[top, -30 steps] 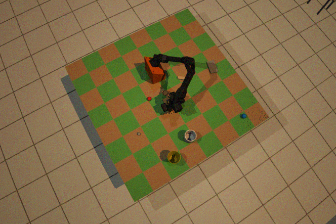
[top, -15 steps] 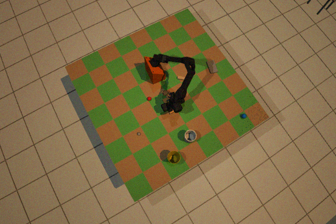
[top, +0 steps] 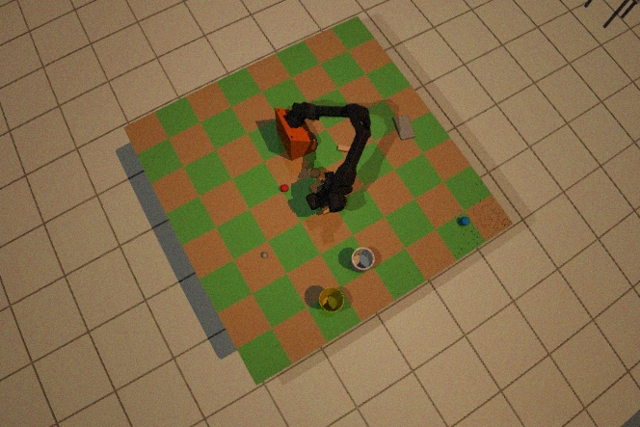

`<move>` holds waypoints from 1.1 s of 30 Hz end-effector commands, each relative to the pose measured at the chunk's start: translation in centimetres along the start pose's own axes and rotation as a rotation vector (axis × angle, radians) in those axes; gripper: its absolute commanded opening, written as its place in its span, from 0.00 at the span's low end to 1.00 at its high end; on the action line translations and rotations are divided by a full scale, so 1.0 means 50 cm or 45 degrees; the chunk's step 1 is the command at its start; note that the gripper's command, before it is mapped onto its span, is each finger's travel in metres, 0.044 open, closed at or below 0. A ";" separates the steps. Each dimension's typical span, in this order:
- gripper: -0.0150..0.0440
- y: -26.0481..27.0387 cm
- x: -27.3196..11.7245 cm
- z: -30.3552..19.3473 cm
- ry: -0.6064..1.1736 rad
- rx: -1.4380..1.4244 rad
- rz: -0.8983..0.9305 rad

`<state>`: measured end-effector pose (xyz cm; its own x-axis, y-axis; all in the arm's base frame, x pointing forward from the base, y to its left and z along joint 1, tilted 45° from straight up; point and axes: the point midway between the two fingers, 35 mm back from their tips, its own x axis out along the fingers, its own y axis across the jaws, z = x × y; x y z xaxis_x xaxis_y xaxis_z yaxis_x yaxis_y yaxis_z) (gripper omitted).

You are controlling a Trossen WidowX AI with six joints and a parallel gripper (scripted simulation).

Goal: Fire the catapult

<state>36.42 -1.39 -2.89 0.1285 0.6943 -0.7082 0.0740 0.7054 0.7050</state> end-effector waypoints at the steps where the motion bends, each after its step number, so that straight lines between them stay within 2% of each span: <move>1: 0.25 0.003 -0.013 0.007 -0.012 -0.012 -0.003; 33: 0.25 0.005 0.081 0.006 -0.001 -0.017 -0.001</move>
<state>37.23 1.61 -5.65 0.1283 0.6935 -0.7089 0.0629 0.7077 0.7037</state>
